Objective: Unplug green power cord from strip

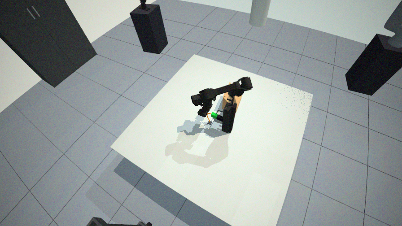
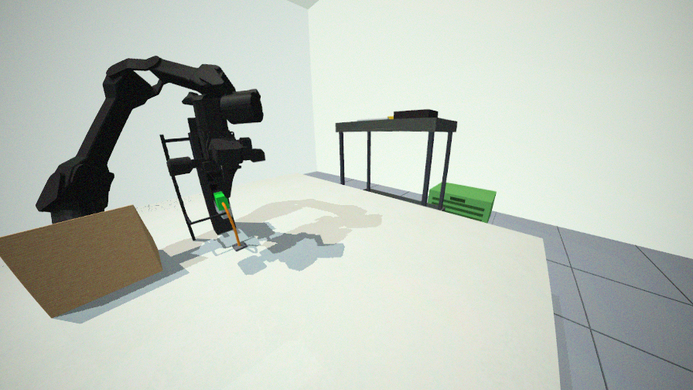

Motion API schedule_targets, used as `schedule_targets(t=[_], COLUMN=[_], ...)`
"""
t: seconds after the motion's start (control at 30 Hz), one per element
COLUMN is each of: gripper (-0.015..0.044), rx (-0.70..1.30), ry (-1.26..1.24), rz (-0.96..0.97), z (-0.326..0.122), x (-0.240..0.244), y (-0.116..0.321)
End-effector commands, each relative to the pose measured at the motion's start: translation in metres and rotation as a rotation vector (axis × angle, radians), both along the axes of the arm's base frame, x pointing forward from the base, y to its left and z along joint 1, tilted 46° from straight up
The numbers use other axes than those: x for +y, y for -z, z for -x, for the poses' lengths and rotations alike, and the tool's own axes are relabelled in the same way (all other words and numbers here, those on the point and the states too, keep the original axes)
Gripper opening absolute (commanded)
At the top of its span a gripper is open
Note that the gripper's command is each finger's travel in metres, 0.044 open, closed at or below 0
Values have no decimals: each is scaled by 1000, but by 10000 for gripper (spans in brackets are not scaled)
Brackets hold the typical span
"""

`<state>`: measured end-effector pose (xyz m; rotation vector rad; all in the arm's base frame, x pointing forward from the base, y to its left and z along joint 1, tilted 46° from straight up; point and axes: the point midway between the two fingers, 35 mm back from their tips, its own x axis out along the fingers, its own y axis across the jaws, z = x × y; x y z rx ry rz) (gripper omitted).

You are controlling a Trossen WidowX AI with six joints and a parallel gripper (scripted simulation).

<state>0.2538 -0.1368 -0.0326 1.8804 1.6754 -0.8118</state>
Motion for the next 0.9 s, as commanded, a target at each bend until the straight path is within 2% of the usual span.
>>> schedule_targets(t=[0.0,0.87], gripper=[0,0], rx=[-2,-3], ry=[-3,-2], rz=[5,4], z=[2,2], x=[-7,-22], y=[6,21])
